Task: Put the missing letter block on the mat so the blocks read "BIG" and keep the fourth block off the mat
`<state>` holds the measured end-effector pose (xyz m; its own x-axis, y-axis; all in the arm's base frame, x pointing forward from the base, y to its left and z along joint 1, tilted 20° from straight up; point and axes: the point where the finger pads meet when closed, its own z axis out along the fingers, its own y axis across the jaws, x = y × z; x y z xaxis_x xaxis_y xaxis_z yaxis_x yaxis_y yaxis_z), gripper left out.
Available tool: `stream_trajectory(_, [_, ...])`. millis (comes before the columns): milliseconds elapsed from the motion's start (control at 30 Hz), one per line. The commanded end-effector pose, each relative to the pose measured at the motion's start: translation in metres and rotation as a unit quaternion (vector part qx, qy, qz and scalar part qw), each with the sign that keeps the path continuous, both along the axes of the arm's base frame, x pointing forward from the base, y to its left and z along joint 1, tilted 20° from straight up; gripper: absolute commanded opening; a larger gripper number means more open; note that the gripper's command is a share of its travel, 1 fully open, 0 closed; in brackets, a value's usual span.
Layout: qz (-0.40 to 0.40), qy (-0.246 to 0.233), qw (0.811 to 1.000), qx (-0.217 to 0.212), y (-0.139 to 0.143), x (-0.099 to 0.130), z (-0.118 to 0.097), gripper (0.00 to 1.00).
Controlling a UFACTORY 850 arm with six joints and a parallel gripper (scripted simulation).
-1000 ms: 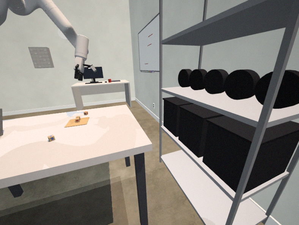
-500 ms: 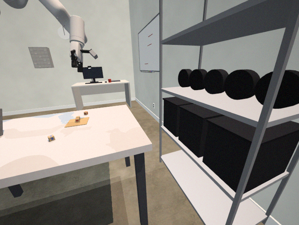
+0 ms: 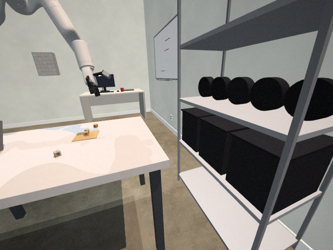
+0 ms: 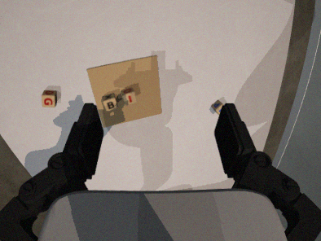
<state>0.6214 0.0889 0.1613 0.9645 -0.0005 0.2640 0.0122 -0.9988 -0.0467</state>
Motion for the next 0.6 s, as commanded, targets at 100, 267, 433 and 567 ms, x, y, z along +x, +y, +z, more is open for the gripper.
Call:
stream_trajectory(100, [0.000, -0.081, 0.996, 0.022, 0.048, 0.003, -0.038, 1.00])
stream_trajectory(267, [0.002, -0.136, 0.990, 0.045, 0.082, -0.005, -0.059, 1.00])
stream_trajectory(433, [0.003, -0.169, 0.984, 0.061, 0.101, -0.013, -0.068, 1.00])
stream_trajectory(567, [0.005, -0.198, 0.977, 0.077, 0.118, -0.022, -0.075, 1.00])
